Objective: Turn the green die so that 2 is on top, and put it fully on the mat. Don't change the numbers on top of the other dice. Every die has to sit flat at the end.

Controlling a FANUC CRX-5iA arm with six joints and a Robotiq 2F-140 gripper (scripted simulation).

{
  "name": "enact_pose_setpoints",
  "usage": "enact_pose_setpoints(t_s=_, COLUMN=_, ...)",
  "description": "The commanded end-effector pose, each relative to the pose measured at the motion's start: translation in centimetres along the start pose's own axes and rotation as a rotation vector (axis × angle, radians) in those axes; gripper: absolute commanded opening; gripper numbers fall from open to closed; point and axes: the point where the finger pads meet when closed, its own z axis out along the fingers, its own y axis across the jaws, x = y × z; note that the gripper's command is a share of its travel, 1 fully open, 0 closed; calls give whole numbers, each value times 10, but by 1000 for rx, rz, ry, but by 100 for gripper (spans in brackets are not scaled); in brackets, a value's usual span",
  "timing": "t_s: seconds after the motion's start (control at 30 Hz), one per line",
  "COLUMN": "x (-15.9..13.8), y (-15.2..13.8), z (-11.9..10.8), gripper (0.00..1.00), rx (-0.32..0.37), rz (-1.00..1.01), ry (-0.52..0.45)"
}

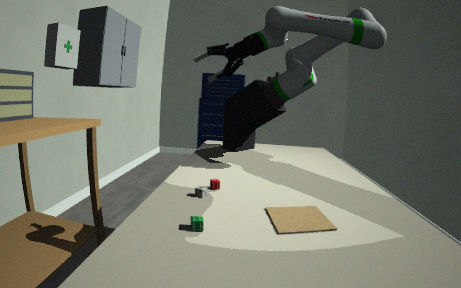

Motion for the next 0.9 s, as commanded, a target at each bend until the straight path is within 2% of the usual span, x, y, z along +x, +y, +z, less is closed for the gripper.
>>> enact_pose_setpoints(t_s=0.0, x=0, y=0, z=0, gripper=100, rx=0, rz=0, ry=0)
enact_pose_setpoints(t_s=0.6, x=2, y=-1, z=0, gripper=100, rx=3, rz=-3, ry=0)
enact_pose_setpoints(t_s=0.7, x=20, y=-11, z=8, gripper=100, rx=41, rz=-44, ry=-2)
enact_pose_setpoints(t_s=0.8, x=64, y=-43, z=26, gripper=100, rx=142, rz=-150, ry=-7)
enact_pose_setpoints(t_s=0.83, x=64, y=-43, z=26, gripper=100, rx=142, rz=-150, ry=-7)
enact_pose_setpoints(t_s=0.87, x=84, y=-60, z=34, gripper=100, rx=190, rz=-201, ry=-10)
